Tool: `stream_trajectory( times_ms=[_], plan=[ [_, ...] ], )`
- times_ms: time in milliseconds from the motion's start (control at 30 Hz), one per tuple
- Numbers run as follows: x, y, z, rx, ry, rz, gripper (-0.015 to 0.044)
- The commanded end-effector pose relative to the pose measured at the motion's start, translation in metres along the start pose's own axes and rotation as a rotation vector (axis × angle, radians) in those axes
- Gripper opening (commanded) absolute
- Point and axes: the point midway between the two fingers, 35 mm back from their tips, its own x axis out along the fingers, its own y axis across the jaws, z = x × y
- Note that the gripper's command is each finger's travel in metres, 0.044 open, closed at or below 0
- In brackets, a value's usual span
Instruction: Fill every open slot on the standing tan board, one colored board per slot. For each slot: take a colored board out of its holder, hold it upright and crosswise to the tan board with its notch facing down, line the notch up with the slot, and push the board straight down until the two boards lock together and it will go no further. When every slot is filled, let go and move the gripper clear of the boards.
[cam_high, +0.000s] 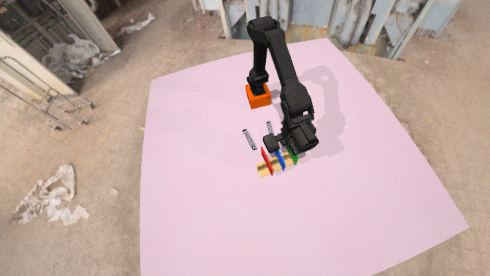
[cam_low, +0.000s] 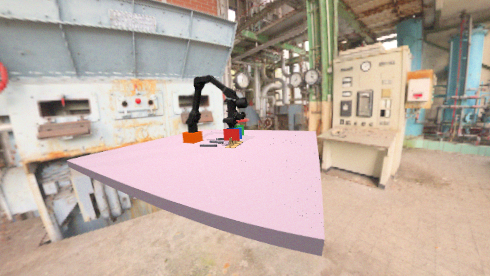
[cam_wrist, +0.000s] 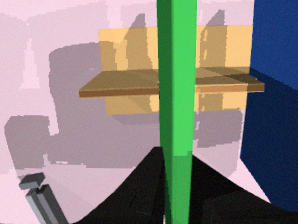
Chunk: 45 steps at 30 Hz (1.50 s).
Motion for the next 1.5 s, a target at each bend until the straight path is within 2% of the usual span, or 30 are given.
stream_trajectory(
  times_ms=[0,1467],
  plan=[
    [0.0013,-0.0001,-0.0015,0.011,0.003,0.000,0.0000],
    [0.0079,-0.0003,0.0007,-0.016,0.003,0.000,0.0000]
  ],
)
